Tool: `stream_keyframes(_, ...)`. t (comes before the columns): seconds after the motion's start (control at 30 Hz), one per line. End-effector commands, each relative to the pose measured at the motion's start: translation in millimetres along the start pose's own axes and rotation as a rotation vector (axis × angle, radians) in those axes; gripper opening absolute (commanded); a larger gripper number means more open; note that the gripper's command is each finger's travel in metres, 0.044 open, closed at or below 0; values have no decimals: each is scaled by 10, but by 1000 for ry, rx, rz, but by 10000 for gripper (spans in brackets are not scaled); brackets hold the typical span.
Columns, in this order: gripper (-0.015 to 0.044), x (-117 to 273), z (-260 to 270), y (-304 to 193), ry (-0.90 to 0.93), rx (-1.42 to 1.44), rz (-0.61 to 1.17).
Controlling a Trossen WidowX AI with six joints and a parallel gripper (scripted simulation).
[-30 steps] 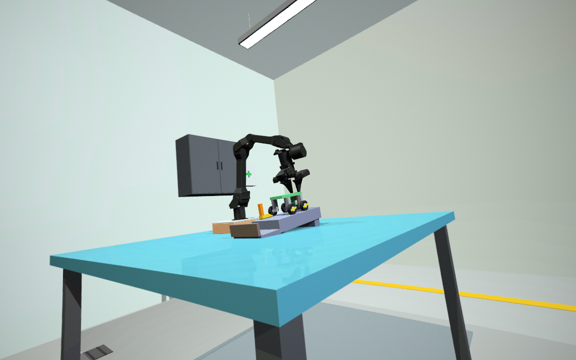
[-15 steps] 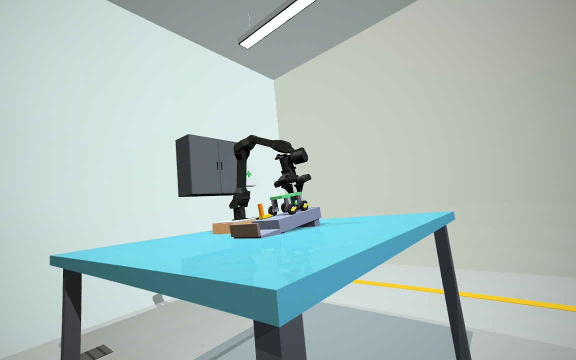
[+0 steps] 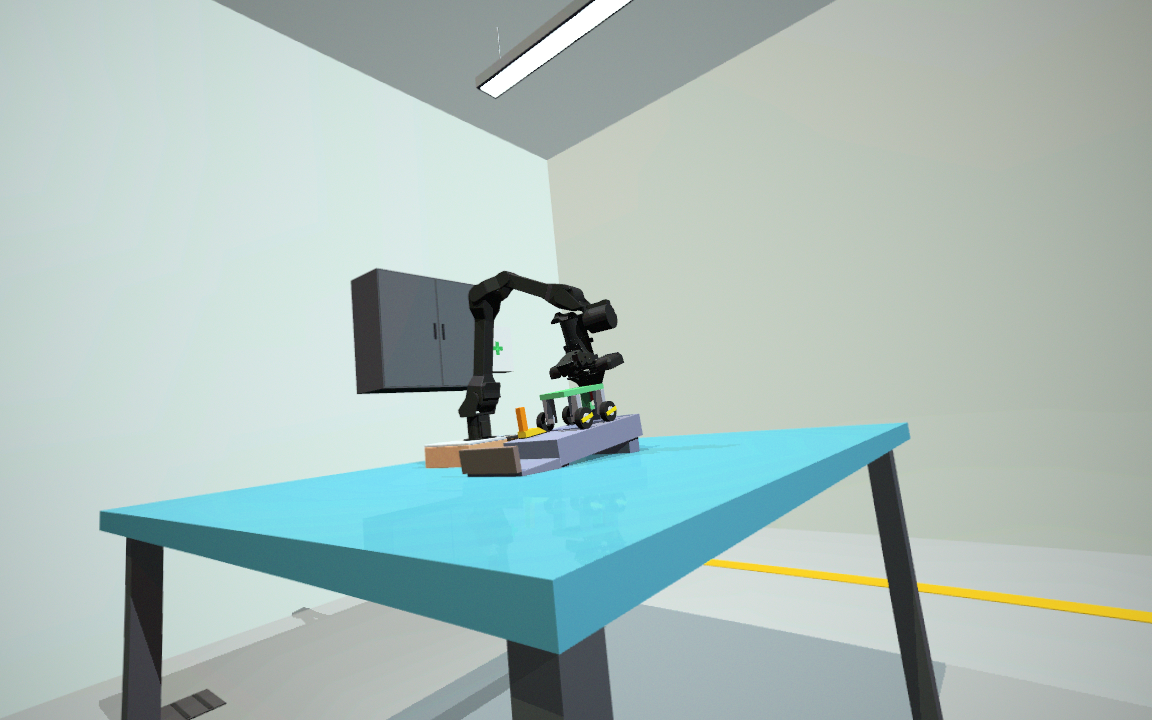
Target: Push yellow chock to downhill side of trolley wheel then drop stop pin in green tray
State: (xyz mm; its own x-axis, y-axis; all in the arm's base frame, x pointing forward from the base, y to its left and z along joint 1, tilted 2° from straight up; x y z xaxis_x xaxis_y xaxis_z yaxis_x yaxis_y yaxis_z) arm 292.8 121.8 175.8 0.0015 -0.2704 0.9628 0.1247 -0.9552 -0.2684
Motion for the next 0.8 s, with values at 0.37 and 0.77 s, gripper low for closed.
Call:
stream_keyframes(0.37,0,47,-1,-7,0,-4,2)
stream_keyframes(0.77,0,145,-16,-11,-1,-5,3)
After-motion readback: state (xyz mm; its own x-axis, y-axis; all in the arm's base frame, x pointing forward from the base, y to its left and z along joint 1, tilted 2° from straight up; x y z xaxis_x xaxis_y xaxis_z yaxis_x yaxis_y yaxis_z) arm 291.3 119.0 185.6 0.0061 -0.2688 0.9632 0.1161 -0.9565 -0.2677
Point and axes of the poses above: the point midway between the two fingers, 35 mm back from their tips, its own x axis back along the fingers, its own z axis across the jaws, y = z × x, the point moved 7 cm from there along x, back along the fingers, and after that the axes turned 2 degrees about -x, right-handed, at the moved point
